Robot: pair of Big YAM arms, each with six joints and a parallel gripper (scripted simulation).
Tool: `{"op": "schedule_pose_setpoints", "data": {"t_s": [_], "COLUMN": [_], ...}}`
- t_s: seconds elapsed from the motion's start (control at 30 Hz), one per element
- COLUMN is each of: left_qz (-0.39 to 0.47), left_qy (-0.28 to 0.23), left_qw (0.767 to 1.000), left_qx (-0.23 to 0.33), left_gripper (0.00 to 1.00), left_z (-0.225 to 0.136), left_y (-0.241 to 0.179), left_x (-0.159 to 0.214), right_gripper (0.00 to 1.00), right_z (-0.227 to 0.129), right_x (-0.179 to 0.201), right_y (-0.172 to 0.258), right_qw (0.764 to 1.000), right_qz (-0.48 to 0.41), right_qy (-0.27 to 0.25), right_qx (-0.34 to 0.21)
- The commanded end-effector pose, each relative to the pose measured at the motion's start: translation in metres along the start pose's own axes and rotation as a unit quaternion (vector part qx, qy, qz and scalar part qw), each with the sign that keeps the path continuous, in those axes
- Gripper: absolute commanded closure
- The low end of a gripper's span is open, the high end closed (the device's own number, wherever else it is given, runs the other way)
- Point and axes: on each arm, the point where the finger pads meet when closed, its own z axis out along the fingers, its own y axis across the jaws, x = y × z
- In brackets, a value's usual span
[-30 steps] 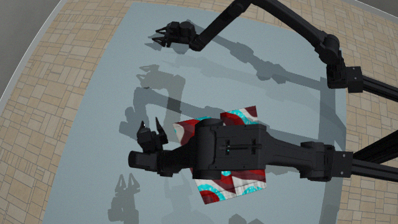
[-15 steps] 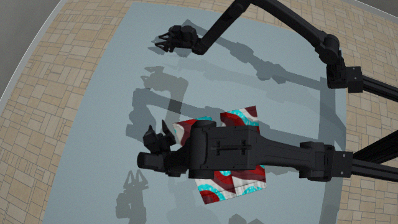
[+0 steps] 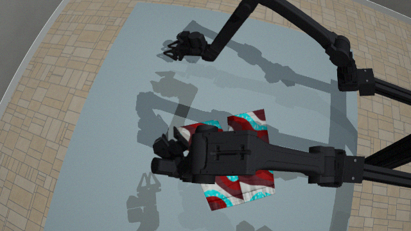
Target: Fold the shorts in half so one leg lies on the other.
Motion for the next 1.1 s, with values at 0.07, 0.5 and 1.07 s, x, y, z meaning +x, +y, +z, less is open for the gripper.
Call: {"op": "schedule_pose_setpoints", "data": {"t_s": [0.07, 0.5, 1.07], "left_qz": [-0.034, -0.184, -0.32], "left_qy": [-0.015, 0.031, 0.06], "left_qw": [0.999, 0.981, 0.939], "left_qx": [-0.012, -0.054, -0.111], "left_gripper": [0.44, 0.44, 0.44], "left_z": [0.01, 0.013, 0.005], "left_y": [0.001, -0.021, -0.042], "left_x": [-0.009, 0.076, 0.139], "right_gripper": [0.44, 0.44, 0.44], "right_z": [0.002, -0.026, -0.065], "right_x": [-0.008, 0.022, 0.069], "right_y": [0.025, 0.049, 0.078], "right_qw": [0.999, 0.992, 0.973], "right_qz": [0.038, 0.115, 0.189], "right_qy": [0.004, 0.061, 0.129], "right_qx": [-0.009, 0.004, 0.024]}}
